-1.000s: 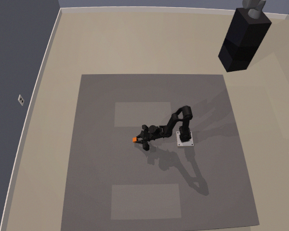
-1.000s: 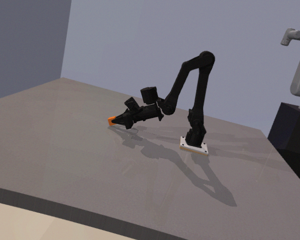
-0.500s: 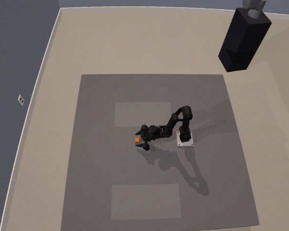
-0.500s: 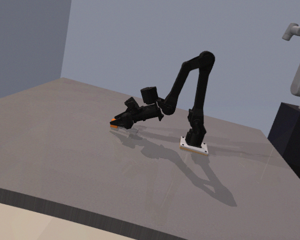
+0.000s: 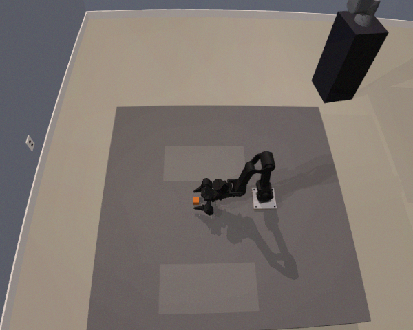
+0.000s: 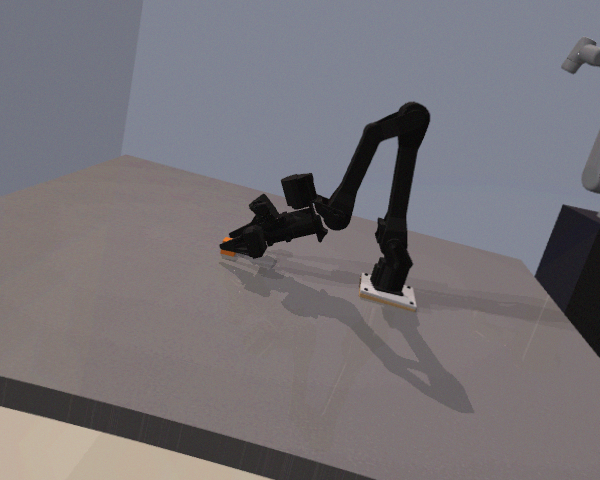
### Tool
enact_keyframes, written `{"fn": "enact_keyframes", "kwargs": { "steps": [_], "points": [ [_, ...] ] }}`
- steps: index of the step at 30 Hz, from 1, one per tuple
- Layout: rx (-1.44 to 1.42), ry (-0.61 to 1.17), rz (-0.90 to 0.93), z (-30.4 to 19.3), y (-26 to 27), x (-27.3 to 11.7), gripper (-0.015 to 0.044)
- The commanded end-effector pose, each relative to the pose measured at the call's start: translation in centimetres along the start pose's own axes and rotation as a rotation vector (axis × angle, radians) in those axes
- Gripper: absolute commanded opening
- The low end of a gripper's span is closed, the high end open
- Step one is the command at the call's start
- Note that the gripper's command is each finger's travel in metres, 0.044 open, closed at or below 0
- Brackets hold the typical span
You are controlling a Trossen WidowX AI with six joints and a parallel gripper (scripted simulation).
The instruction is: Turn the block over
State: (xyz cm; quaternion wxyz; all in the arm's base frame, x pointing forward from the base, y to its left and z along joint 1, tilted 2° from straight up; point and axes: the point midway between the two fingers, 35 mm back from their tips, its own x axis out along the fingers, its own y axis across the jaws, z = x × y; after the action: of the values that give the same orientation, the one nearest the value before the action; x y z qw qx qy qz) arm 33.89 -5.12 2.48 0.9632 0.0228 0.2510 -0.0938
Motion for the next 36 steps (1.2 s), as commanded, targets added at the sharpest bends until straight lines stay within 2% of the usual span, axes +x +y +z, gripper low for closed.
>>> {"fn": "enact_keyframes", "kwargs": {
  "steps": [1, 15, 22, 29, 36],
  "points": [
    [0.004, 0.002, -0.003, -0.1, 0.0, 0.0, 0.044],
    [0.004, 0.008, -0.003, -0.1, 0.0, 0.1, 0.044],
    [0.002, 0.244, -0.001, 2.0, 0.1, 0.4, 0.044],
    [0.004, 0.504, -0.002, 5.1, 0.0, -4.5, 0.044],
    [0.005, 0.529, -0.002, 5.4, -0.1, -5.2, 0.044]
  ]
}}
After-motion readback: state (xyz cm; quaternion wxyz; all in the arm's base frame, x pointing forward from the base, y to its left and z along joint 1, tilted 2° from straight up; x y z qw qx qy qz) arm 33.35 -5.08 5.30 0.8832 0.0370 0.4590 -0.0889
